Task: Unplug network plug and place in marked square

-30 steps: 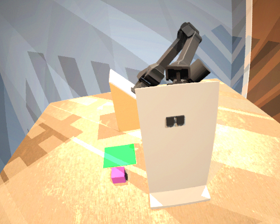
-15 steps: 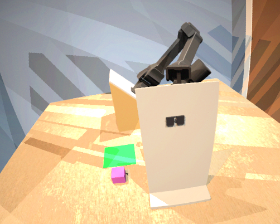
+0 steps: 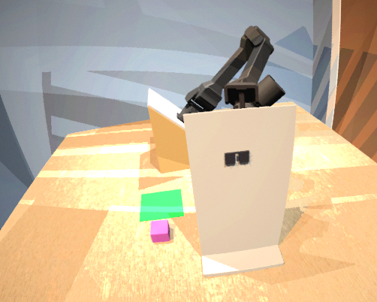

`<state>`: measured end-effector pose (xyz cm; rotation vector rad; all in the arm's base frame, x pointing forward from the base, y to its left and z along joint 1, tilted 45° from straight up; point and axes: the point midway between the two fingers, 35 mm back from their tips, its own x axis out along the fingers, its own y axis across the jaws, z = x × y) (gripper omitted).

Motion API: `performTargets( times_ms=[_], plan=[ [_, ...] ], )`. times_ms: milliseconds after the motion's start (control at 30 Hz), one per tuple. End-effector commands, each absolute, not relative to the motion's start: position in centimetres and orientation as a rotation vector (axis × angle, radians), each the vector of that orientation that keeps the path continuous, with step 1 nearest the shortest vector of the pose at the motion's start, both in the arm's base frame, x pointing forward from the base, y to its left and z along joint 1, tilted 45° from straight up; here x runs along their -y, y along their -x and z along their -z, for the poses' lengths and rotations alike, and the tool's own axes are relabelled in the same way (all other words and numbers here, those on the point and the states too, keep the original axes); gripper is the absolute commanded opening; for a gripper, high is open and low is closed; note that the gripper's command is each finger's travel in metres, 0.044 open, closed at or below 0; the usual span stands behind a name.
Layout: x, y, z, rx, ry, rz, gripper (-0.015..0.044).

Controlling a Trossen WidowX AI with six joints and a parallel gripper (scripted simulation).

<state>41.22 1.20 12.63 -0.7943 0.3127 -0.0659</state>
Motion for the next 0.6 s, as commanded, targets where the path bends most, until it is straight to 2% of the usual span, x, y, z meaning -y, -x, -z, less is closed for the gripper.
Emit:
performTargets(
  times_ms=[0,567],
  plan=[
    [-1.27,-41.27,-12.71,-0.309,0.797,0.063,0.0000],
    [-1.21,-40.30,-12.75,-0.309,0.797,0.063,0.0000]
  ],
)
